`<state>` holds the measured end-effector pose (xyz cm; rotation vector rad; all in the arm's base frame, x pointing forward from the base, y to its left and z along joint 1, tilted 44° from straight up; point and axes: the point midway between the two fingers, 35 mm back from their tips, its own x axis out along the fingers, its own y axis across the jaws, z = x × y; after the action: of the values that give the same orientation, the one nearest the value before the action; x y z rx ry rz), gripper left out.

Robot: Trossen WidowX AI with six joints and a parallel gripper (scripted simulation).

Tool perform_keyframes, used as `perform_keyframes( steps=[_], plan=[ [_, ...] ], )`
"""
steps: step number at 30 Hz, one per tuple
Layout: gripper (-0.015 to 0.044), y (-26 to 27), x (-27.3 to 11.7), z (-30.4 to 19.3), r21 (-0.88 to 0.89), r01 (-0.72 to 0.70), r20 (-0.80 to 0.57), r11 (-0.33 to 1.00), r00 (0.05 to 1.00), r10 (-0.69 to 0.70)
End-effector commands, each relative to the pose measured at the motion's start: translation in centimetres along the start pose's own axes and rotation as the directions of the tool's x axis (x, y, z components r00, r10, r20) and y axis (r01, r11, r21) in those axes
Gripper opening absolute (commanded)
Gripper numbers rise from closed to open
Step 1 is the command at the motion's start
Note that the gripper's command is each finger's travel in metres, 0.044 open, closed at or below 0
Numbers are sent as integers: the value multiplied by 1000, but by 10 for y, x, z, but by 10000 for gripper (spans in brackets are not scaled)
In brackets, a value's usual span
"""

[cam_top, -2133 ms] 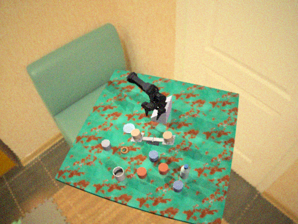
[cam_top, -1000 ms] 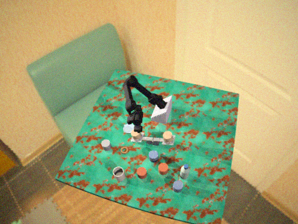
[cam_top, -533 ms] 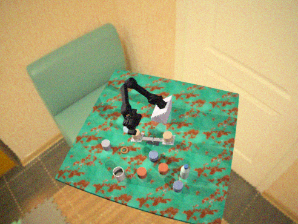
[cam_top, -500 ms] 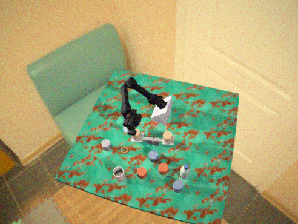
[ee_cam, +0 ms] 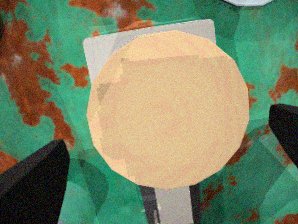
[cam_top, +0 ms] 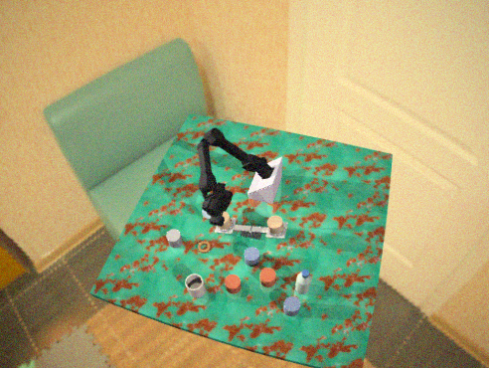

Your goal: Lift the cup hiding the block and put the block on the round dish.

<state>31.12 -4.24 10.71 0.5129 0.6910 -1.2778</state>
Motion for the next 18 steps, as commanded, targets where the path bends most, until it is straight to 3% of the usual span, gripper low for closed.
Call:
perform_keyframes(
  steps=[1,18],
  plan=[
    [440,0,8,-1,-5,1,-5,1000,1000,-1],
    [440,0,35,-1,-5,1,-3,1000,1000,-1]
  ],
)
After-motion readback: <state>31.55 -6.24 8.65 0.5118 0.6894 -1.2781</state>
